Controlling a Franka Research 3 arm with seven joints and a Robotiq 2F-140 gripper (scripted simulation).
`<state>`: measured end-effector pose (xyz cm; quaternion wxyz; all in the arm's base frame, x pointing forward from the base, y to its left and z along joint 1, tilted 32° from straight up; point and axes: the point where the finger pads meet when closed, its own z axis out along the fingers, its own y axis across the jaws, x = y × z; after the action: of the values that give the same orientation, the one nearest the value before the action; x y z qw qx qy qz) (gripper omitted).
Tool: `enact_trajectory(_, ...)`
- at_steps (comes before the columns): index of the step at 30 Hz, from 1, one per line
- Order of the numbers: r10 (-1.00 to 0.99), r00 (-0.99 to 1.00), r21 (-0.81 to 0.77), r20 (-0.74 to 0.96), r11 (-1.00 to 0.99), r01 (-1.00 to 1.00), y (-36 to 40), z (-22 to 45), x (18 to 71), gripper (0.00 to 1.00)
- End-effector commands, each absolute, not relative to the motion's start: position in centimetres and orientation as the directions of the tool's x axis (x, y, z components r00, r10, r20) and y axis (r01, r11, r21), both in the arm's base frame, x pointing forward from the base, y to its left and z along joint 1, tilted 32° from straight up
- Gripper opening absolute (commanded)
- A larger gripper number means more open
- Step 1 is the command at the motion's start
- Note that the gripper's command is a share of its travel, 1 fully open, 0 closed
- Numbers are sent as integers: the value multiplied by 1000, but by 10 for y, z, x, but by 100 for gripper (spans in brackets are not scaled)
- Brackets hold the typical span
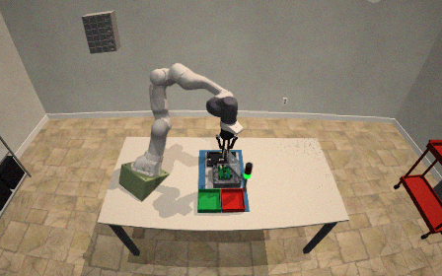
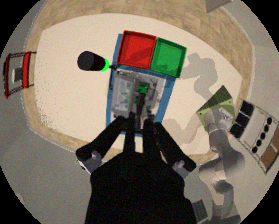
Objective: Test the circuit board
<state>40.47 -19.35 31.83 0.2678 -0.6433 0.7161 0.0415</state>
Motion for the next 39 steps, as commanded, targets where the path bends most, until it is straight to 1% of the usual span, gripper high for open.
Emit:
enact_trajectory(1, -899, -31, -300, -436, 178, -937, -196, 325, 410, 0)
enact_trajectory(17, -899, -31, -300, -436, 178, -937, -196, 325, 410, 0)
enact_trajectory(18, -899, -31, -300, -436, 178, -937, -196, 325, 410, 16)
enact_trajectory(39, -899, -31, -300, -436, 178, -937, -196, 325, 410, 16)
